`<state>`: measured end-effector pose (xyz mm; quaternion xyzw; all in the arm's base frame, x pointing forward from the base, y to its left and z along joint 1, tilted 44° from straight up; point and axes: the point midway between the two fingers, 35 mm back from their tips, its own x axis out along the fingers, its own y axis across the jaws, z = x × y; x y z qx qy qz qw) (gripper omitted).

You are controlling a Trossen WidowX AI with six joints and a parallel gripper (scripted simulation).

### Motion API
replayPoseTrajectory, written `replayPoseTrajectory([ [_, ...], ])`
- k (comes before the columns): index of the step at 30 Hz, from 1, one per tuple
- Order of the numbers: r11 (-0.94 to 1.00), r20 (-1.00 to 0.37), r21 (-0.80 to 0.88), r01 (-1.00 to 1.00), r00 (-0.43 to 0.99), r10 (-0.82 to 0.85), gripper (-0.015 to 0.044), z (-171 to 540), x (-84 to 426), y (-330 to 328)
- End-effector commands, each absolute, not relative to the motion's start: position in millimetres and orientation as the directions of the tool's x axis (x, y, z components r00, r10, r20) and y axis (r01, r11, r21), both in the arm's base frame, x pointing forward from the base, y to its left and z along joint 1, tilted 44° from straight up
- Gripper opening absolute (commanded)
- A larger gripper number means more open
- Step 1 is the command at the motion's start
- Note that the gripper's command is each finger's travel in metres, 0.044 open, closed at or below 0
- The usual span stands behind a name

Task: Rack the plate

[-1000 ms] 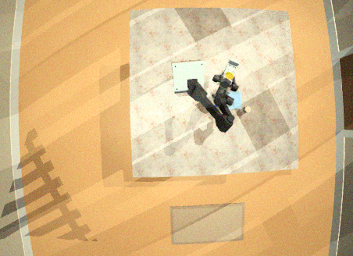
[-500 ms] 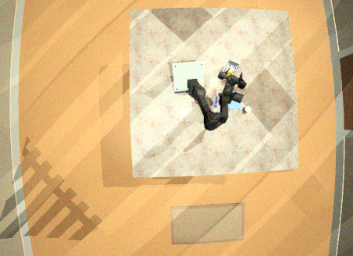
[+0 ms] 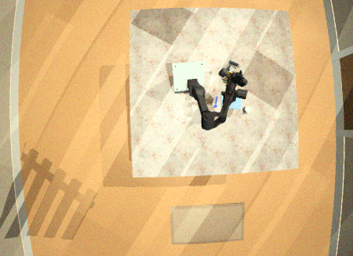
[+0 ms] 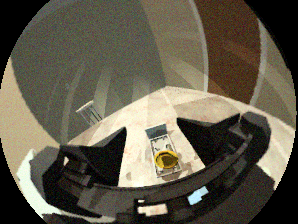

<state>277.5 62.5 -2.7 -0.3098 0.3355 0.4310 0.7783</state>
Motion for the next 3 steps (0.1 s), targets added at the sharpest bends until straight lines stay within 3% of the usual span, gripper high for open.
replayPoseTrajectory([
  [1,0.5,-0.833,-0.126,-0.857,0.366,0.415,0.04,-1.1,279.1,65.1],
  [3,0.536,-0.856,-0.088,-0.84,0.339,0.39,0.04,-2.1,277.3,65.7],
])
